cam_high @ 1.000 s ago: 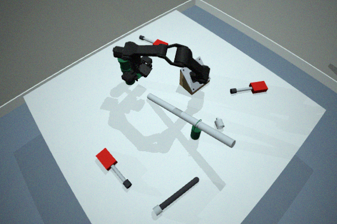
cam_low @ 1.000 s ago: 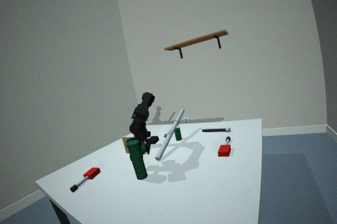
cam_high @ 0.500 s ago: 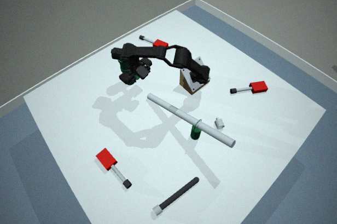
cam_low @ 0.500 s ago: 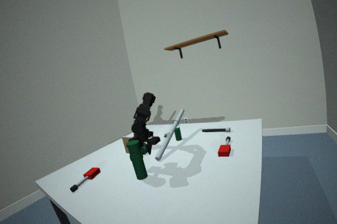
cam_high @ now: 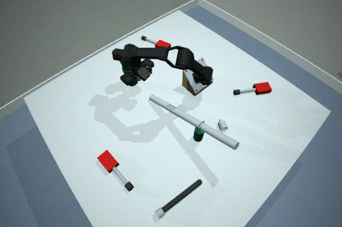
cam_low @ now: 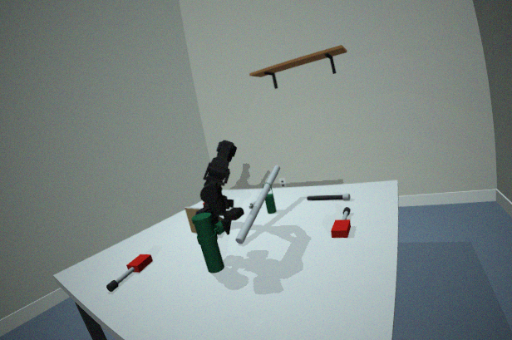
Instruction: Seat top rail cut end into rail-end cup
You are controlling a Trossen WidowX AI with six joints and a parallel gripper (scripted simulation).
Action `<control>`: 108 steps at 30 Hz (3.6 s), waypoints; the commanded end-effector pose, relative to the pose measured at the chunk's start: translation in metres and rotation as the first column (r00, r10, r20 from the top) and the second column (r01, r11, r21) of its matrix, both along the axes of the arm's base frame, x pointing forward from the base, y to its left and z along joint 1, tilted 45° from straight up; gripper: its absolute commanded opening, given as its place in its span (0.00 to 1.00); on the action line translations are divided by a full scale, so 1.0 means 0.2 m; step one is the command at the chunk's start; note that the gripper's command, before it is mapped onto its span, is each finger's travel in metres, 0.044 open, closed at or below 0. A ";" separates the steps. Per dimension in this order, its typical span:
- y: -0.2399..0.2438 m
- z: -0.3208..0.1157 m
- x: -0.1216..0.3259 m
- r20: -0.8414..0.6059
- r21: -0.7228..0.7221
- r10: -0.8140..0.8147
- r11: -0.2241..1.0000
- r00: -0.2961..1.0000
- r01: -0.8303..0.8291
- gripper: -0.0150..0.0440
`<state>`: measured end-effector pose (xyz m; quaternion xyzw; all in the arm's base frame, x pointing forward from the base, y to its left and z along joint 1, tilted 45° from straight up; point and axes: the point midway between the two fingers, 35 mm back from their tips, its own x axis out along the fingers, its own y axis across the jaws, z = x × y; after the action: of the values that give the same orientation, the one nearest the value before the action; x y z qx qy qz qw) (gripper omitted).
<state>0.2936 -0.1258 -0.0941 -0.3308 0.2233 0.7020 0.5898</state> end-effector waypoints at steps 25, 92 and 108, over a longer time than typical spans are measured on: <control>0.00 0.00 -0.01 0.008 0.003 0.009 1.000 1.000 -0.009 0.70; 0.39 0.92 -0.16 -0.319 -0.939 -0.324 -0.019 -0.890 0.344 1.00; 0.53 0.89 -0.17 0.122 -0.992 -0.124 -0.059 -0.985 -0.115 1.00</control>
<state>0.2577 -0.0190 0.0839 0.5889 0.7060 -0.1997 0.3389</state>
